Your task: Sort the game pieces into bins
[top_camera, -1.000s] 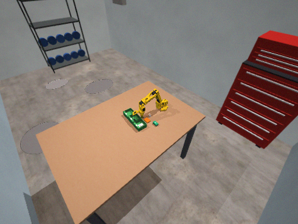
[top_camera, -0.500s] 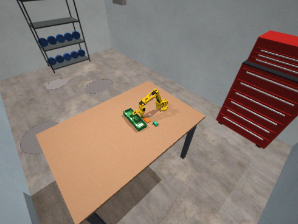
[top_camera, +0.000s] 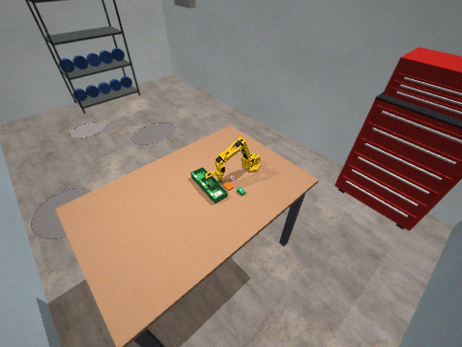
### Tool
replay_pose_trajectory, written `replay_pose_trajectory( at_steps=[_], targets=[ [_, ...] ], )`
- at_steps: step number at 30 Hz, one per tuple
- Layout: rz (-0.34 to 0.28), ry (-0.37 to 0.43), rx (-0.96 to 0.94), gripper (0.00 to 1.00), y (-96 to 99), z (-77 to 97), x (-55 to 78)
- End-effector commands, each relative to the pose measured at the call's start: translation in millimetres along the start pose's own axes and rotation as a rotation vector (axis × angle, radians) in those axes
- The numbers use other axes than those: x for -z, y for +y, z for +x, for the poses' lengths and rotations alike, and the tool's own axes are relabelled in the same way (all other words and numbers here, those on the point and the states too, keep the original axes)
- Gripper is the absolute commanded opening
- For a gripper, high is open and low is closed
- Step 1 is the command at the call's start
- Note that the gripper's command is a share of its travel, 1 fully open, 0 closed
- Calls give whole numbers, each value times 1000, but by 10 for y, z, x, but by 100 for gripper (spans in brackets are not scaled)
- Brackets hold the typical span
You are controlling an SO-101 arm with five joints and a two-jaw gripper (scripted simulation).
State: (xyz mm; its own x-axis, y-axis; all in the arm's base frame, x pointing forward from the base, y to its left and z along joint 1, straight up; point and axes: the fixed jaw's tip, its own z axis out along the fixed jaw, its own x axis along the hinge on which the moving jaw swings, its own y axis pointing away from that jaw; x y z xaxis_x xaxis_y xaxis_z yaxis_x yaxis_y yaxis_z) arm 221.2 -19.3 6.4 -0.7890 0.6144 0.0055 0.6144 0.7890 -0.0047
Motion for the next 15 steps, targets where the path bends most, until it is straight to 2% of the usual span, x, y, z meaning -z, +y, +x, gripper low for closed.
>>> replay_pose_trajectory(
  at_steps=[1,11,15],
  targets=[
    [-15,-23,5,0,42,-18,35],
    [-15,-23,5,0,37,-27,153],
    [-15,-23,5,0,29,-30,266]
  ],
)
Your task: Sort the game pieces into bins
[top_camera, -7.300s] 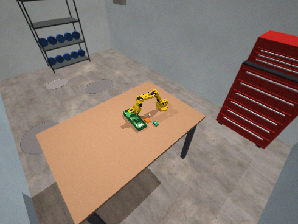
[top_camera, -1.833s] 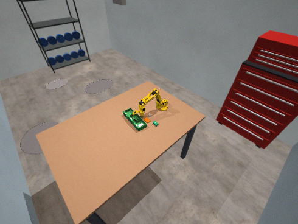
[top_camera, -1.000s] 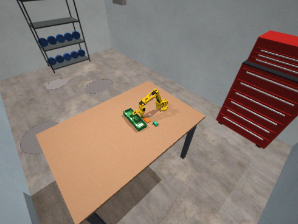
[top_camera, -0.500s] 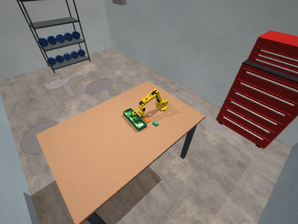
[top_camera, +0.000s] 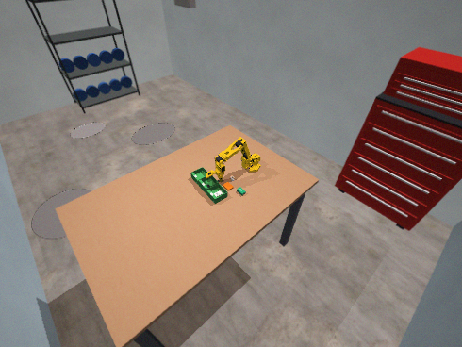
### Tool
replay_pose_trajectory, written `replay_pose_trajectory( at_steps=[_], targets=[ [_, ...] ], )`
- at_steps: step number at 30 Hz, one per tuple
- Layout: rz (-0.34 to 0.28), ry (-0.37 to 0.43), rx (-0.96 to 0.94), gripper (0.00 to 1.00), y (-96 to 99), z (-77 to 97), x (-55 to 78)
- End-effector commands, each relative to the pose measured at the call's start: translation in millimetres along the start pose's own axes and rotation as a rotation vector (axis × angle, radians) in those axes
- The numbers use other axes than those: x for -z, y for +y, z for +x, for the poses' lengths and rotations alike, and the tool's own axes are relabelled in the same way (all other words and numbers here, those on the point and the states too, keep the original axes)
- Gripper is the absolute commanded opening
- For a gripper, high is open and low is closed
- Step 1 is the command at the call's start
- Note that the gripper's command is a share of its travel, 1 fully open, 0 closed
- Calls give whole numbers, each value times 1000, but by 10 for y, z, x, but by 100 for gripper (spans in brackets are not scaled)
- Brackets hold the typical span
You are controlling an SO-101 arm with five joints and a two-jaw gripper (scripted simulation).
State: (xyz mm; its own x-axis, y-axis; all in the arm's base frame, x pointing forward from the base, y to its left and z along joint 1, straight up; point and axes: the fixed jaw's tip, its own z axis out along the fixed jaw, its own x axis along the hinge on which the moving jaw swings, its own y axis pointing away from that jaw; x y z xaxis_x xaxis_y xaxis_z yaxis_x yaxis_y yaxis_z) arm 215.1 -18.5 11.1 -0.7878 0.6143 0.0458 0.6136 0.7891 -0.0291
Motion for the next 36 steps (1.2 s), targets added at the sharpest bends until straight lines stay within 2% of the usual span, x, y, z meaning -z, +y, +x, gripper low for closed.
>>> replay_pose_trajectory(
  at_steps=[1,10,23,36],
  targets=[
    [-39,-63,5,0,52,-72,252],
    [-39,-63,5,0,22,-50,443],
    [-41,-66,12,0,23,-56,470],
    [-52,-94,86,0,67,-133,568]
  ],
)
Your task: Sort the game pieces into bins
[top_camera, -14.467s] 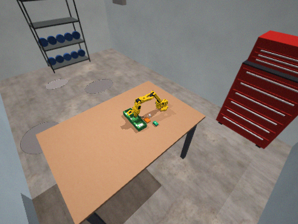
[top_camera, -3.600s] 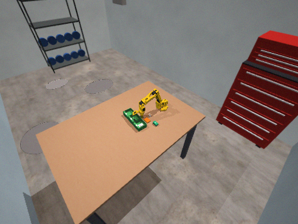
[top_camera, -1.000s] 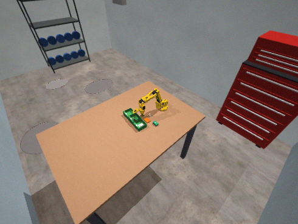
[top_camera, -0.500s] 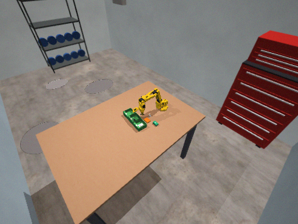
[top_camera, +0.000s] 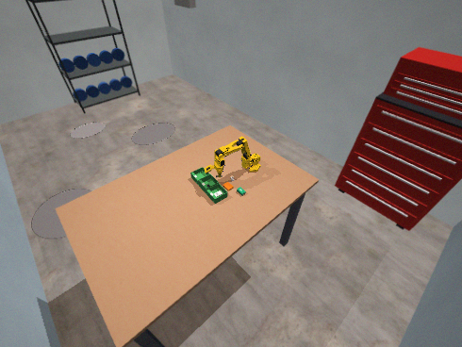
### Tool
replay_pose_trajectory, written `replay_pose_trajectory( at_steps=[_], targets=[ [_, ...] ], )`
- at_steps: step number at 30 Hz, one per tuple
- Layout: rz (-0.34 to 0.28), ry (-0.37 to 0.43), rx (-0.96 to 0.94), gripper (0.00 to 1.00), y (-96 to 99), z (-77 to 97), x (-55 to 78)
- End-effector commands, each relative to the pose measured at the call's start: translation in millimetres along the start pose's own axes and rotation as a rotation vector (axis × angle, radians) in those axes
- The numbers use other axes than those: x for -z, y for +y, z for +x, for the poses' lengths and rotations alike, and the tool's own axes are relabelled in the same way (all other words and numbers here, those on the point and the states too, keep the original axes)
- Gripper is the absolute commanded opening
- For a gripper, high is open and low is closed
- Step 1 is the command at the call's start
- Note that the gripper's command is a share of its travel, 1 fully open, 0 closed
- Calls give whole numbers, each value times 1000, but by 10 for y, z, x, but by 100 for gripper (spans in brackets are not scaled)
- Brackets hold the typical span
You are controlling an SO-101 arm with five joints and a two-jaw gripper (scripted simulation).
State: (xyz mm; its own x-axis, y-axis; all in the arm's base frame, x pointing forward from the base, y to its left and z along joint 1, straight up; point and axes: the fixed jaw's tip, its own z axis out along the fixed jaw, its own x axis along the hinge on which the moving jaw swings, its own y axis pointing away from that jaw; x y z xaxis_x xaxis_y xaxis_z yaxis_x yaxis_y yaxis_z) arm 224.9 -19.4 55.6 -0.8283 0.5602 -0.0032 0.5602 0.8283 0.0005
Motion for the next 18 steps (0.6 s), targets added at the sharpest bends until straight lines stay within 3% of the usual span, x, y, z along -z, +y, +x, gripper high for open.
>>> replay_pose_trajectory(
  at_steps=[1,18],
  targets=[
    [-24,-47,27,0,29,-87,124],
    [-31,-63,69,0,50,-131,177]
  ],
)
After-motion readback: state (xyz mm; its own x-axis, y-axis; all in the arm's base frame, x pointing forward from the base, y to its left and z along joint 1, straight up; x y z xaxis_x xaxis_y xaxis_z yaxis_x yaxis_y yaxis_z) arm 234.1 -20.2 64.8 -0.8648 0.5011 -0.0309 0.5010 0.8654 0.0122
